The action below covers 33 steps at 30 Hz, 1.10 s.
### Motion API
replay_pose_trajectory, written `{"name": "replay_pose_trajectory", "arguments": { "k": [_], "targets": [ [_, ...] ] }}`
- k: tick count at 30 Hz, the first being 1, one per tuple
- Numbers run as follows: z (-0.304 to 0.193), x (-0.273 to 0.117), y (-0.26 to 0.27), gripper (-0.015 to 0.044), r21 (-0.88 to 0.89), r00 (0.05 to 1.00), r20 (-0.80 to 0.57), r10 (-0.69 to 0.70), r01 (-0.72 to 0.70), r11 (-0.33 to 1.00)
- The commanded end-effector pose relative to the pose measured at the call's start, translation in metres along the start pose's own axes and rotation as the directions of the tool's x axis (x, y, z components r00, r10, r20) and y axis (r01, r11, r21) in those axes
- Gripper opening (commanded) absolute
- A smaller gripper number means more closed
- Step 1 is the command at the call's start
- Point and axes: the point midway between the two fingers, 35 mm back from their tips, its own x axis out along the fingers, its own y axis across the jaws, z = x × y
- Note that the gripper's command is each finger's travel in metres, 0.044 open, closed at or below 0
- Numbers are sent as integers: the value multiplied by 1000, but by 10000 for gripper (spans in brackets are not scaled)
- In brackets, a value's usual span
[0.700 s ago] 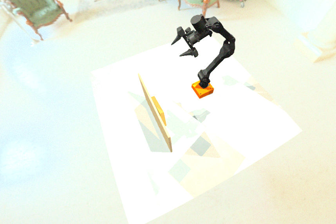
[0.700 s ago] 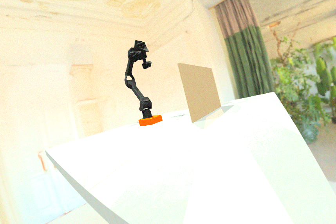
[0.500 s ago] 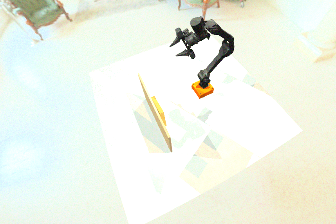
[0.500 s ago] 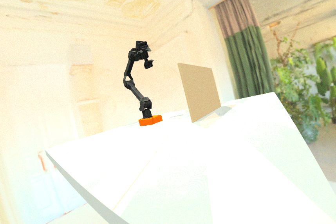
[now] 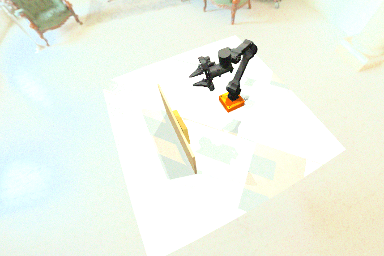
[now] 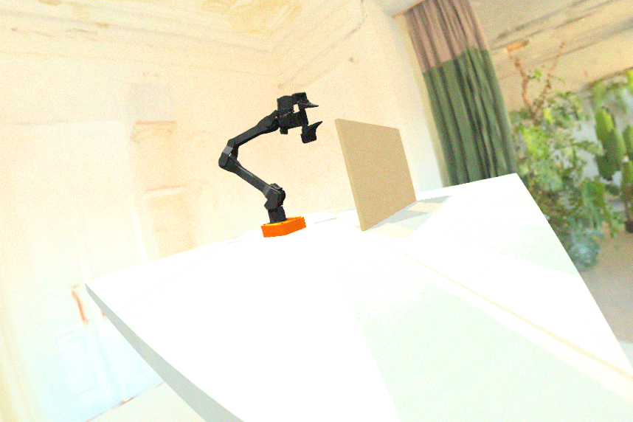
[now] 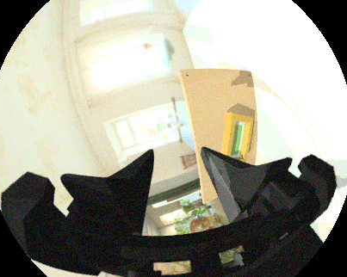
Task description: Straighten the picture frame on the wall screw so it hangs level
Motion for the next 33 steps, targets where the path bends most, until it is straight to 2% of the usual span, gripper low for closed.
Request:
{"name": "replay_pose_trajectory", "arguments": {
  "k": [1, 8, 16, 33],
  "targets": [
    [-32, -7, -55, 260, -10, 993, -69, 94, -95, 995],
    [-45, -29, -111, 260, 31, 981, -123, 149, -146, 989],
    [-33, -57, -171, 260, 90, 973, -166, 162, -149, 985],
    [-32, -58, -173, 260, 92, 973, -167, 162, -148, 985]
  ]
}}
